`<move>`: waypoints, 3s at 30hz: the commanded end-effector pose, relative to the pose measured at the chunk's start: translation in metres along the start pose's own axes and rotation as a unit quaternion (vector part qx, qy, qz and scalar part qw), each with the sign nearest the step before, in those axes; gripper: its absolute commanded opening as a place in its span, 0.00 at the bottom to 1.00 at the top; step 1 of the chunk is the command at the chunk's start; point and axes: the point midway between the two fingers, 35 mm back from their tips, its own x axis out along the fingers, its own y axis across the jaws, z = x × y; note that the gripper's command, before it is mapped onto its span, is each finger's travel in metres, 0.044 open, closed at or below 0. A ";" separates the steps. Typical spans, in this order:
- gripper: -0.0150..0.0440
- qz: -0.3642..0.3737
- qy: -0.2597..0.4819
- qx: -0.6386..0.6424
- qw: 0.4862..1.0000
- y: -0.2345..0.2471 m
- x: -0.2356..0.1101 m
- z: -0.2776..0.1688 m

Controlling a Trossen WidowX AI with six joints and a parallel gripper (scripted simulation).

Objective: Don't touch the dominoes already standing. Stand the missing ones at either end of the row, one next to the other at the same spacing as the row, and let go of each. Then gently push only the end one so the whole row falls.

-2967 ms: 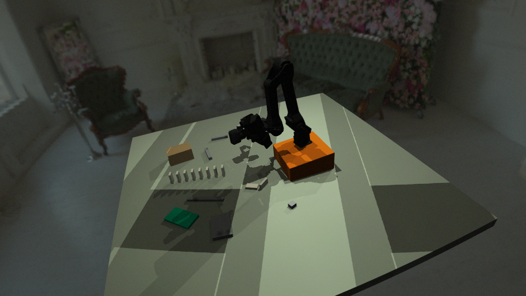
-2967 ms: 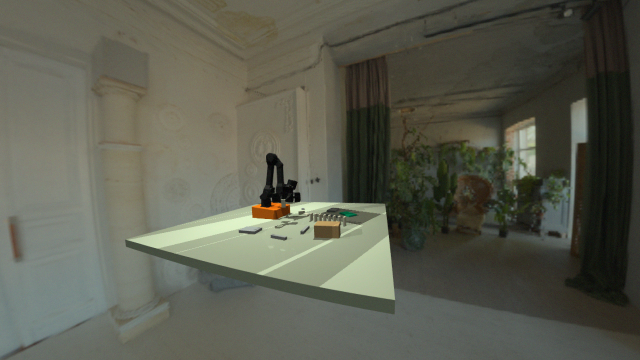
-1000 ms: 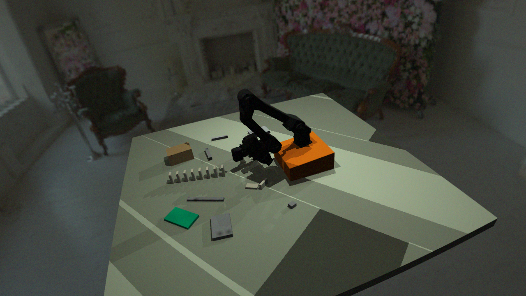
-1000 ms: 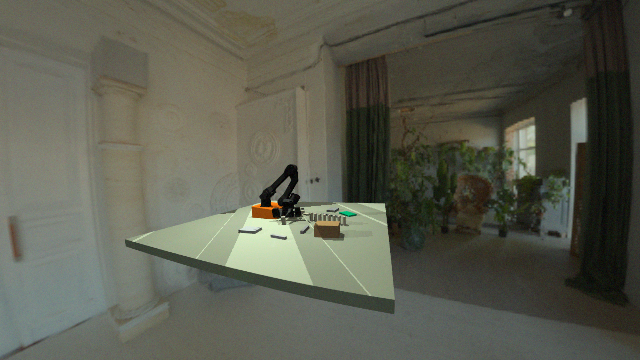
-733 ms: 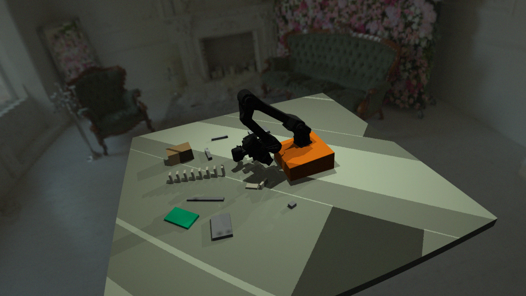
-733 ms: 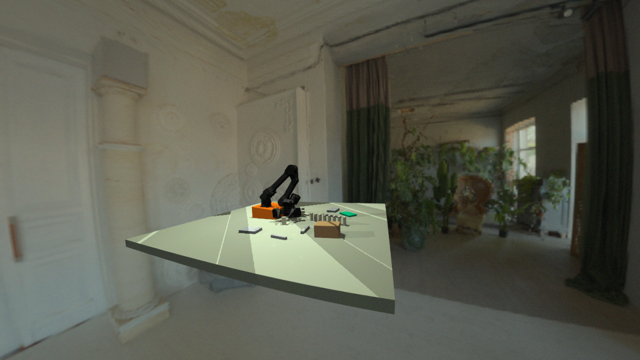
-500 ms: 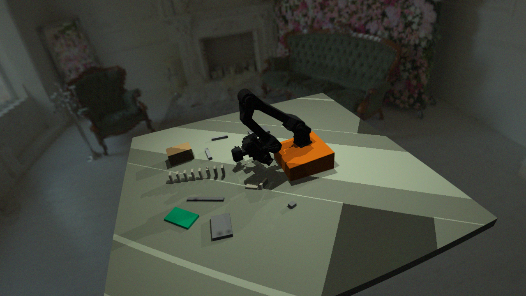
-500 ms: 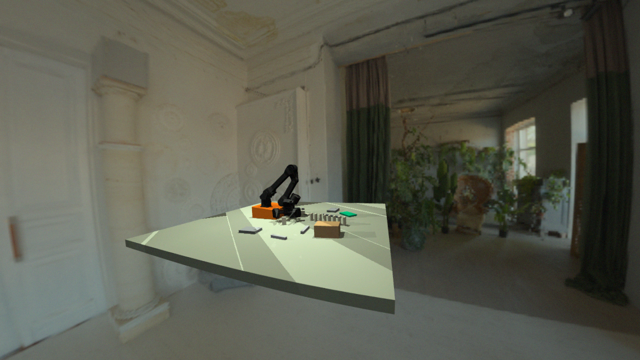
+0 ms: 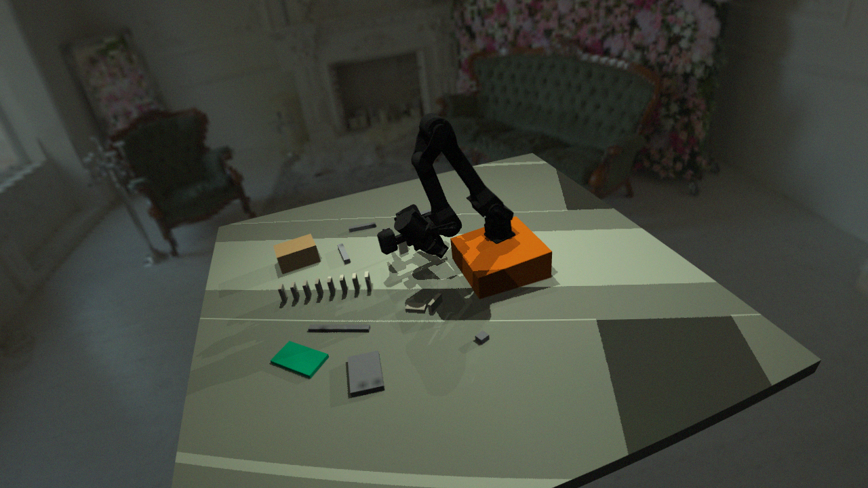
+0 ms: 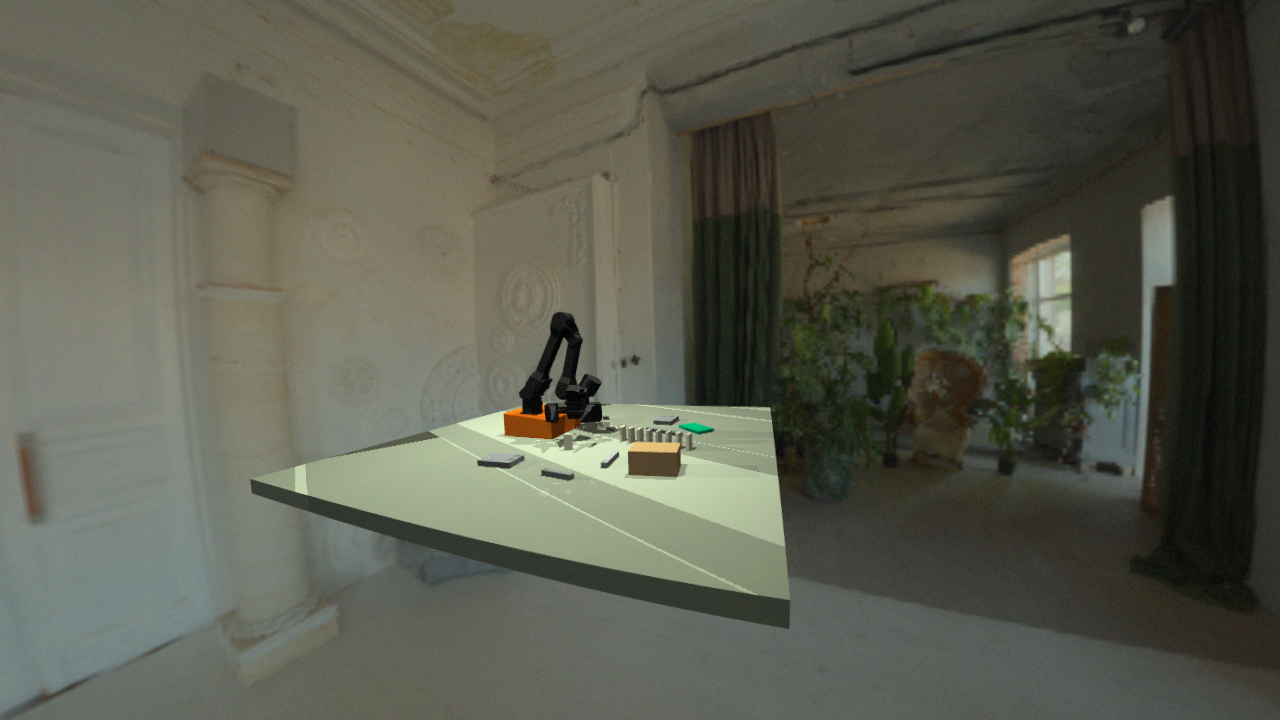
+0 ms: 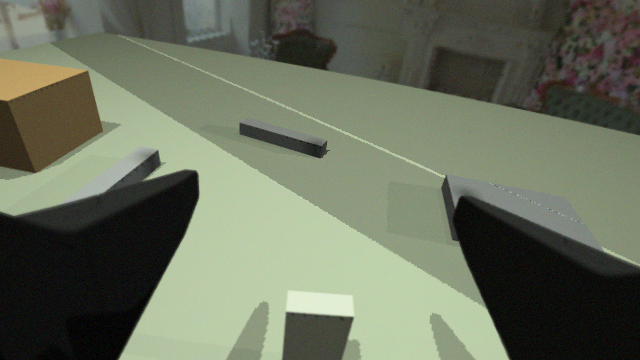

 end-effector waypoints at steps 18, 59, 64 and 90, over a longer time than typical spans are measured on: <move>1.00 0.043 0.435 -0.044 0.898 0.041 0.073 0.008; 1.00 0.000 0.645 0.002 0.764 0.000 0.027 -0.011; 1.00 0.000 0.645 0.002 0.764 0.000 0.027 -0.016; 0.51 0.000 0.645 0.002 0.764 -0.001 0.030 -0.031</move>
